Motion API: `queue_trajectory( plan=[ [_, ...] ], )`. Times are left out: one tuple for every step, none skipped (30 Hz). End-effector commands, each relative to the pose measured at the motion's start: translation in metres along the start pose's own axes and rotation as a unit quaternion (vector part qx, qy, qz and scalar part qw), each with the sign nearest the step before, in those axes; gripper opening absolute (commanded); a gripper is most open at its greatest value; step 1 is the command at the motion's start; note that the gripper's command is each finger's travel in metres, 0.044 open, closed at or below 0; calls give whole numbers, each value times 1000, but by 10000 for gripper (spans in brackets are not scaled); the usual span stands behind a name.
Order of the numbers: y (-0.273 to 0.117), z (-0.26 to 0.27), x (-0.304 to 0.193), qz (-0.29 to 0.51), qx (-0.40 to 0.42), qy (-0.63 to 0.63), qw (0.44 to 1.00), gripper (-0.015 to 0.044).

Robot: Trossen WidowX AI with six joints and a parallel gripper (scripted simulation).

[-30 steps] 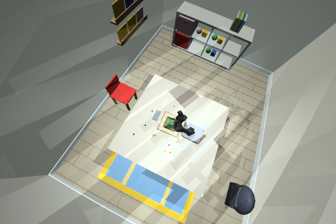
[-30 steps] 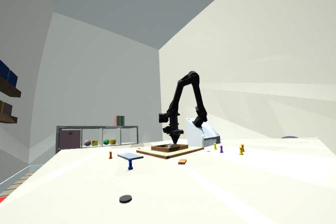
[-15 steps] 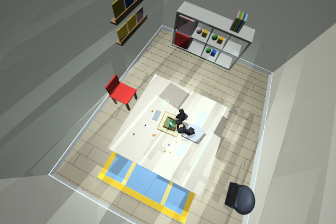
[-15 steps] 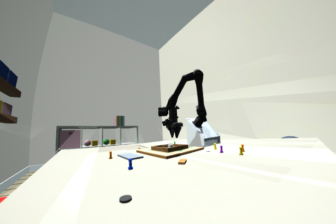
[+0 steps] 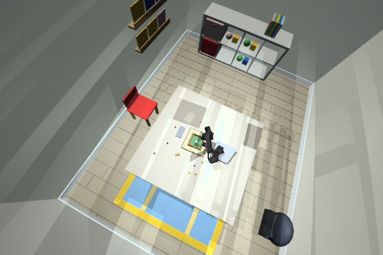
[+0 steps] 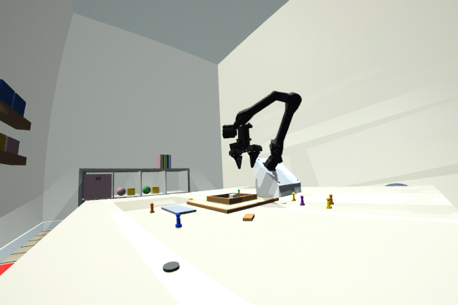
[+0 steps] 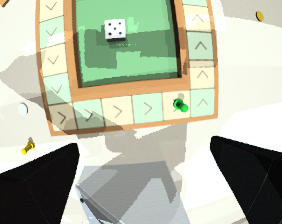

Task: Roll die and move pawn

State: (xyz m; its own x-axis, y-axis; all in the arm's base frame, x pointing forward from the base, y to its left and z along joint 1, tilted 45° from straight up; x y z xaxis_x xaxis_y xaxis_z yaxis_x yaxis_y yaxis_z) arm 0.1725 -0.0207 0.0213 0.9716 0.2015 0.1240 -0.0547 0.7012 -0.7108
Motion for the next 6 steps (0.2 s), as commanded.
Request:
queue_trajectory(
  plan=[
    [1, -1, 0, 1, 1, 3, 1000, 440],
    [1, -1, 0, 1, 1, 3, 1000, 440],
    [1, -1, 0, 1, 1, 3, 1000, 440],
    [1, -1, 0, 1, 1, 3, 1000, 440],
    [1, -1, 0, 1, 1, 3, 1000, 440],
    [1, -1, 0, 1, 1, 3, 1000, 440]
  ],
)
Point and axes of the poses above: the point midway between the two fingers, 35 mm back from their tips, its own y axis out along the fingers, its own z axis across the jaws, x = y × z, the point moved 1 cm from there along -y, back along the fingers, and after that the axes turned 11 degrees about -y, right-handed, at the moved point
